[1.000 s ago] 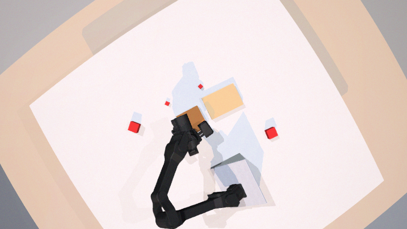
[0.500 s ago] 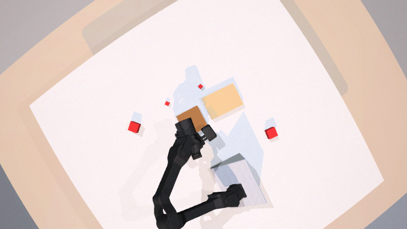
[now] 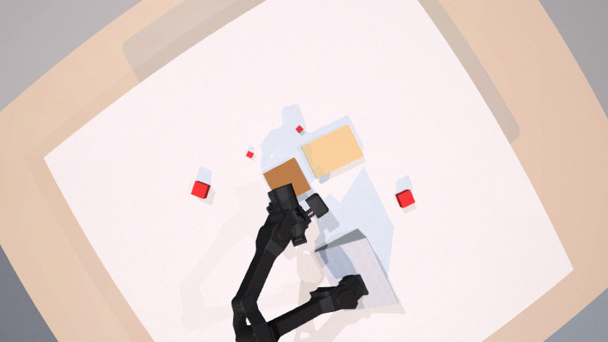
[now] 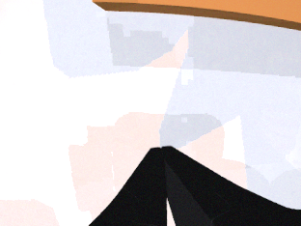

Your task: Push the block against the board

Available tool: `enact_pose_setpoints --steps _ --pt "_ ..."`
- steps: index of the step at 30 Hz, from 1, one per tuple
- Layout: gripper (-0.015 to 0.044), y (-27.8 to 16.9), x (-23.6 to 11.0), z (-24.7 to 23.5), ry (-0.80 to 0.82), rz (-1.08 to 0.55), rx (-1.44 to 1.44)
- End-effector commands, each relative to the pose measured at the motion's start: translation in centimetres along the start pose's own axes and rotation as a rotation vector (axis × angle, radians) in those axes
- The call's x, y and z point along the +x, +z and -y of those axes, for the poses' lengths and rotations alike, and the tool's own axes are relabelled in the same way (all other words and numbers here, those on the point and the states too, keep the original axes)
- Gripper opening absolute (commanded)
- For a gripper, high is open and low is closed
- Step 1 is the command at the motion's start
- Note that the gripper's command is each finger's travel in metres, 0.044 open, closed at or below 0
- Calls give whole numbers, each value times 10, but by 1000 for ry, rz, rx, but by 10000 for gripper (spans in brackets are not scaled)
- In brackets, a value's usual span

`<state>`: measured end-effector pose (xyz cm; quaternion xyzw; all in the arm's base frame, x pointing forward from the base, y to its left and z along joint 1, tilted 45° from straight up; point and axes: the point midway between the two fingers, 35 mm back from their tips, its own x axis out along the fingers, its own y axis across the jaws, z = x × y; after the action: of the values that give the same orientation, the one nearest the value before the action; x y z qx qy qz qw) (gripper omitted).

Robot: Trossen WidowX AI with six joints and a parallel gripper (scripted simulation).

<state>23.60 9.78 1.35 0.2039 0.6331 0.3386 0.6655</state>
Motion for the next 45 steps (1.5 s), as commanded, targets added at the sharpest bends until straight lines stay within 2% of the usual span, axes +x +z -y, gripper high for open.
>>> enact_pose_setpoints --steps 1,4,6,23,25,29,45 --pt "0 2 -9 1 -2 1 -2" --pt "0 1 -46 1 -1 4 -7" --pt "0 0 -56 0 1 5 -8" --pt "0 25 -55 -5 1 6 127" --pt "0 26 -46 -5 0 6 127" --pt "0 26 -3 -5 3 7 131" --pt "0 35 -1 -5 3 7 131"
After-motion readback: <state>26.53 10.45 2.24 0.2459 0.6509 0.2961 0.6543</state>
